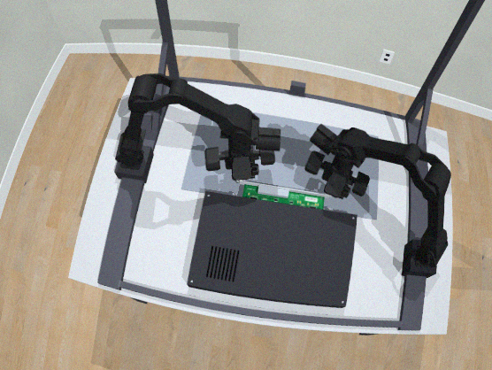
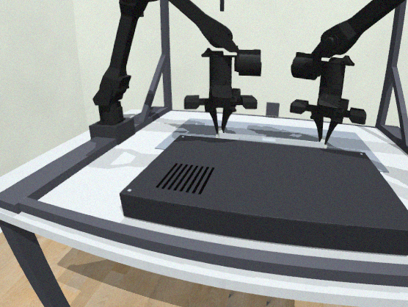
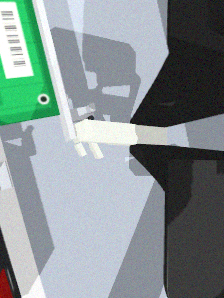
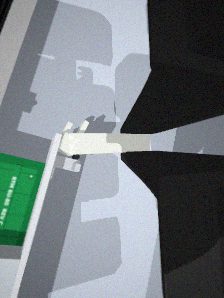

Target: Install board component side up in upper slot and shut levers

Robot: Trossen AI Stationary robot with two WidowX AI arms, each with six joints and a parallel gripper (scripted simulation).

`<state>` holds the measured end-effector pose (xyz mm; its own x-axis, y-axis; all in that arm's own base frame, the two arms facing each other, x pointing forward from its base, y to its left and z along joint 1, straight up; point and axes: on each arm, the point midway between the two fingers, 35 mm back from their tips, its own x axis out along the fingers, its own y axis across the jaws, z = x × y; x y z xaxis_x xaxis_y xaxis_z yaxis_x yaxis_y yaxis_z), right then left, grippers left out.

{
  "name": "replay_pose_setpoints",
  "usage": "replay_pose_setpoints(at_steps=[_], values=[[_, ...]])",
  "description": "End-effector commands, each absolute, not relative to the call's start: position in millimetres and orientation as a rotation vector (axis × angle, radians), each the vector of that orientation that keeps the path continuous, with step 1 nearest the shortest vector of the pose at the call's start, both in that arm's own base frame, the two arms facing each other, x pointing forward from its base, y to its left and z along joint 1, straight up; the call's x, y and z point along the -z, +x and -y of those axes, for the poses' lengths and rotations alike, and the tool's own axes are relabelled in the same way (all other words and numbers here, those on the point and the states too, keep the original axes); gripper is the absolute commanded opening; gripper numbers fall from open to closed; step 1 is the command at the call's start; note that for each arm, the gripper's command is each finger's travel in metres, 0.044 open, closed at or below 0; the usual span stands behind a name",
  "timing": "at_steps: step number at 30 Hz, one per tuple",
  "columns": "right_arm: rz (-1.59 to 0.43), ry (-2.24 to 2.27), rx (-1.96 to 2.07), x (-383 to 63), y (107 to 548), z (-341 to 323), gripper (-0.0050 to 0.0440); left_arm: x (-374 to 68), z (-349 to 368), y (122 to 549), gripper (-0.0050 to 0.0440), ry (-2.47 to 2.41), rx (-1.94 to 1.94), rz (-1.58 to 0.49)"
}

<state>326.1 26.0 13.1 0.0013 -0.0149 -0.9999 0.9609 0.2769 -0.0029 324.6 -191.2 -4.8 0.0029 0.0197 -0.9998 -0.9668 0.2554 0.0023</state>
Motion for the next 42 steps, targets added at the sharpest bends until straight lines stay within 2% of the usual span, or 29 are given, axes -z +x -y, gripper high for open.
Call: replay_pose_setpoints(at_steps=[1,16,42], values=[[-1.316,0.962,0.955,-21.5,324.9,-23.7,0.0008,-8.7,196.3,323.4,0.0007,-0.984,-0.948,-1.324],[-1.443,0.653,0.656,-21.0,312.1,-16.7,0.0008,-8.0,188.0,311.6,0.0007,-0.676,-0.647,-1.445],[-1.542,0.19,0.207,-20.9,300.7,1.3,0.0008,-7.3,168.8,300.8,0.0007,-0.212,-0.197,-1.54]])
